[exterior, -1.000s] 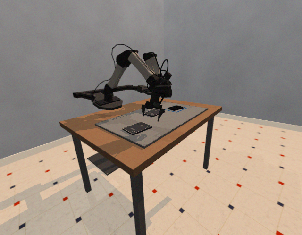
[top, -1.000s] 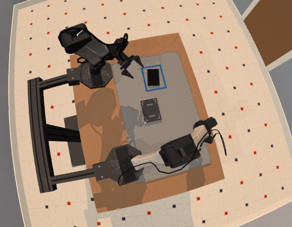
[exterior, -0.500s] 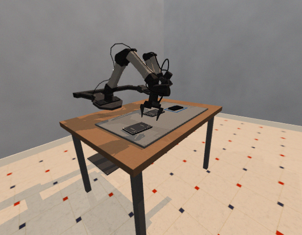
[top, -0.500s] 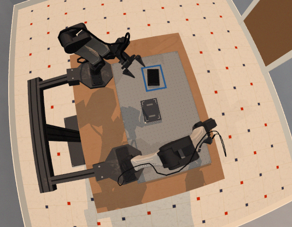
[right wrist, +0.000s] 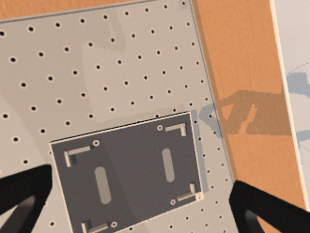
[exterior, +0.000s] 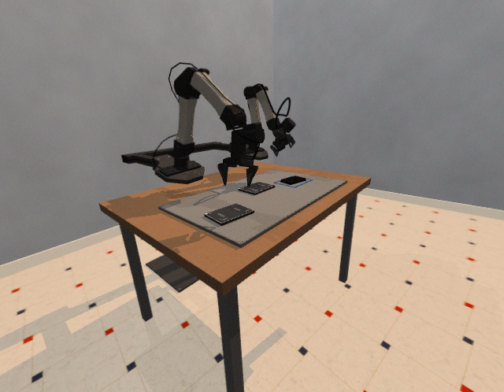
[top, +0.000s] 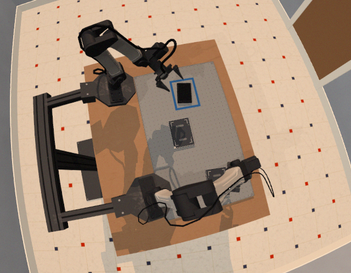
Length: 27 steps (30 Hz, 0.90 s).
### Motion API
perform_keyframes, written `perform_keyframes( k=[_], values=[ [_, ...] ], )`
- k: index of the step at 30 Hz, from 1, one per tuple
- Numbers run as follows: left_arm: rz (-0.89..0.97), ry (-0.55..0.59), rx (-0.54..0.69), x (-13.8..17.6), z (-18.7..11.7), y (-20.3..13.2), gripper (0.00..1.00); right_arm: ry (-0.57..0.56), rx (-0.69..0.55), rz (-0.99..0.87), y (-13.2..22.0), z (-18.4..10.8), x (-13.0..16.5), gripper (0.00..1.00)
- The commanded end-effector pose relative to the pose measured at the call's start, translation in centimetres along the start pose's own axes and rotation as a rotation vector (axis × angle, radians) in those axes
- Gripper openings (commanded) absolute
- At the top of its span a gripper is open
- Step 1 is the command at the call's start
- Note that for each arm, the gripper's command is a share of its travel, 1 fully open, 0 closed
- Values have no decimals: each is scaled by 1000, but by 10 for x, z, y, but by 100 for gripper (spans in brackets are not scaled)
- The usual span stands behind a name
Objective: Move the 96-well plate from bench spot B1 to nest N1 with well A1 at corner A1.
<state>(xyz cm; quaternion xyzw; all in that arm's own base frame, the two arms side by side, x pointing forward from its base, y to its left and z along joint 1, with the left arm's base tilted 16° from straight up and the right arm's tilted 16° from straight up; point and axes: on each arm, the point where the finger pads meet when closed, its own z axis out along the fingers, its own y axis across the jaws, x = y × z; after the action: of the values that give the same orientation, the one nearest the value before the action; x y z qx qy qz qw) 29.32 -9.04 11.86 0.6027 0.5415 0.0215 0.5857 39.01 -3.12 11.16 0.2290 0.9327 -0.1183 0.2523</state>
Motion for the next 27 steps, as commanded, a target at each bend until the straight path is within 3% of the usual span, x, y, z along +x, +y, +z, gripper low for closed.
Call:
perform_keyframes(
  k=[1, 7, 11, 12, 22, 27],
  values=[
    [-18, 70, 33, 14, 10, 4, 100, 93, -92, -143, -7, -8, 24, 100],
    [-29, 186, 115, 30, 26, 11, 100, 180, -199, -289, -21, -25, 44, 100],
    [-30, 195, 122, 32, 28, 12, 100, 213, -274, -382, -29, -40, 48, 100],
    [-29, 221, 143, 36, 31, 13, 100, 241, -275, -392, -33, -39, 60, 100],
    [-7, 385, 285, 56, 49, 15, 100, 244, -275, -393, -53, -60, 87, 100],
    [-9, 387, 283, 57, 49, 16, 100, 247, -274, -393, -65, -74, 104, 100]
  ],
)
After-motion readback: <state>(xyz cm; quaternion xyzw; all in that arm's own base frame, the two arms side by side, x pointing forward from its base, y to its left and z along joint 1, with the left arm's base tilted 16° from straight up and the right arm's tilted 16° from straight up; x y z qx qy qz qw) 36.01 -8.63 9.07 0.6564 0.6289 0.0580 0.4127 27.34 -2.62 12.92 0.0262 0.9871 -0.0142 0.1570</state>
